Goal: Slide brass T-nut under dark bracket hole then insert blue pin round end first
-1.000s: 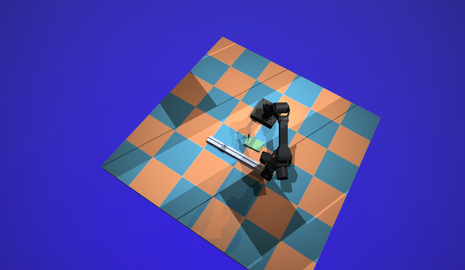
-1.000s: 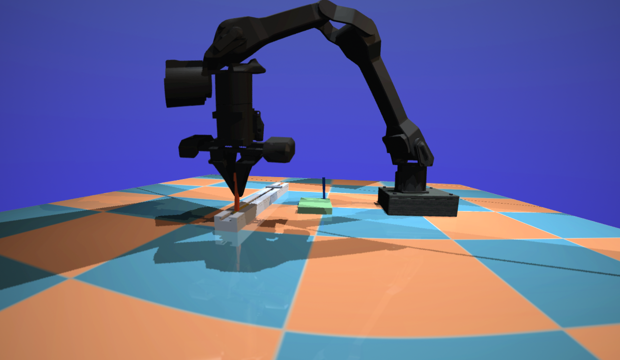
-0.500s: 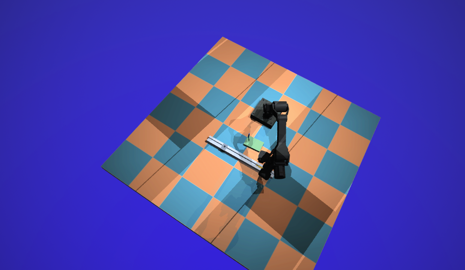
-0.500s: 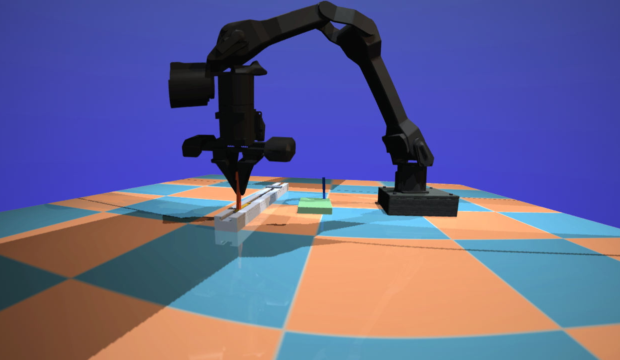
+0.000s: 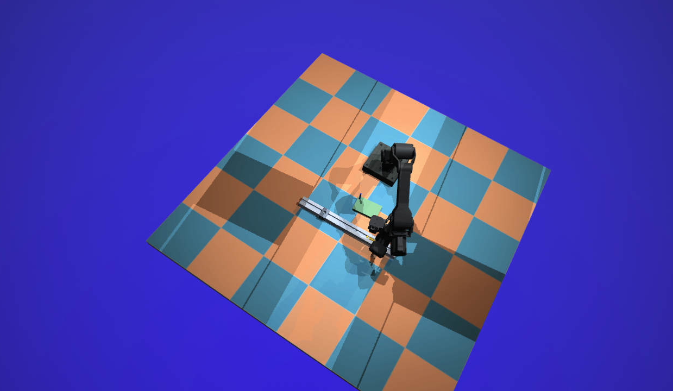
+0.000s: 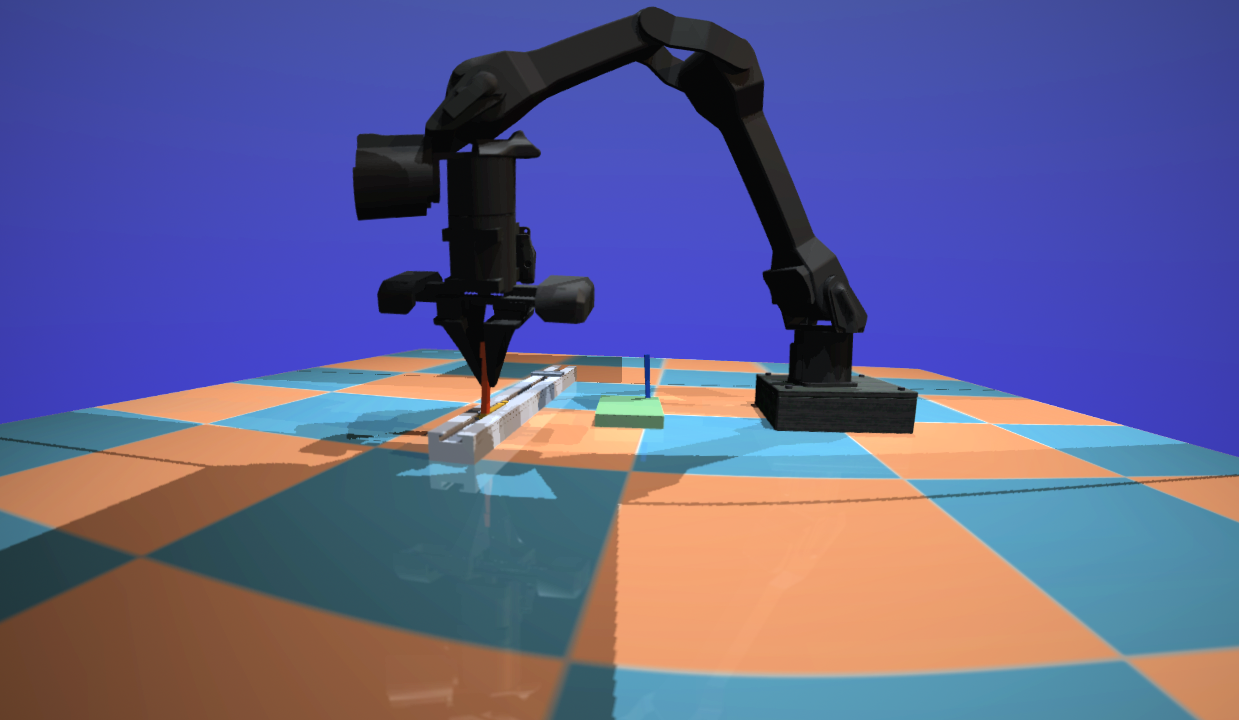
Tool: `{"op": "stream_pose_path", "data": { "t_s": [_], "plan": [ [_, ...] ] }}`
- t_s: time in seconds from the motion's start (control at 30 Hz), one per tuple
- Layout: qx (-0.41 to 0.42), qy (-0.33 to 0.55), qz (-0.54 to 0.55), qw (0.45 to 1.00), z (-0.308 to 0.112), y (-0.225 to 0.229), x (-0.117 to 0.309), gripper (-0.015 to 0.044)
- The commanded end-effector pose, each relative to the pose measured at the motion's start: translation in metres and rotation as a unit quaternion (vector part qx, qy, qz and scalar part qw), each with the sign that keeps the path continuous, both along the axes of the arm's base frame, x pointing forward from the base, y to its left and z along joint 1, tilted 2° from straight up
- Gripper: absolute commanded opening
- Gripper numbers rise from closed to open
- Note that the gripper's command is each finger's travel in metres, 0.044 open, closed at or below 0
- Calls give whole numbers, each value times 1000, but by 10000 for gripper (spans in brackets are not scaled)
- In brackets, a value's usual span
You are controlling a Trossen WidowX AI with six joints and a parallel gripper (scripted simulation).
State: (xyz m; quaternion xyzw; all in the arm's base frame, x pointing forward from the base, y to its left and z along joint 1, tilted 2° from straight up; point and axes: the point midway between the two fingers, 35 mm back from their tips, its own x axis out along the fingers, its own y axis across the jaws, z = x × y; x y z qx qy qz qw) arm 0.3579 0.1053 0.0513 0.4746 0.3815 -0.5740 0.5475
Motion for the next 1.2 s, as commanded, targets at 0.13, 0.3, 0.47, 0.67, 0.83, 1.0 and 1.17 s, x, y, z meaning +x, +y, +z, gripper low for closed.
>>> {"op": "stream_pose_path", "data": {
  "t_s": [0.13,0.3,0.47,0.67,0.83,1.0,1.17],
  "plan": [
    [-3,1,2,1000,-1,-14,-2,-150],
    [-3,1,2,1000,-1,-20,-3,-150],
    [-3,1,2,1000,-1,-28,-4,-150],
    [-4,1,2,1000,0,-37,-4,-150],
    [-4,1,2,1000,0,-44,-5,-150],
    [-4,1,2,1000,0,-51,-6,-150],
    [-5,1,2,1000,0,-58,-6,-150]
  ]
}}
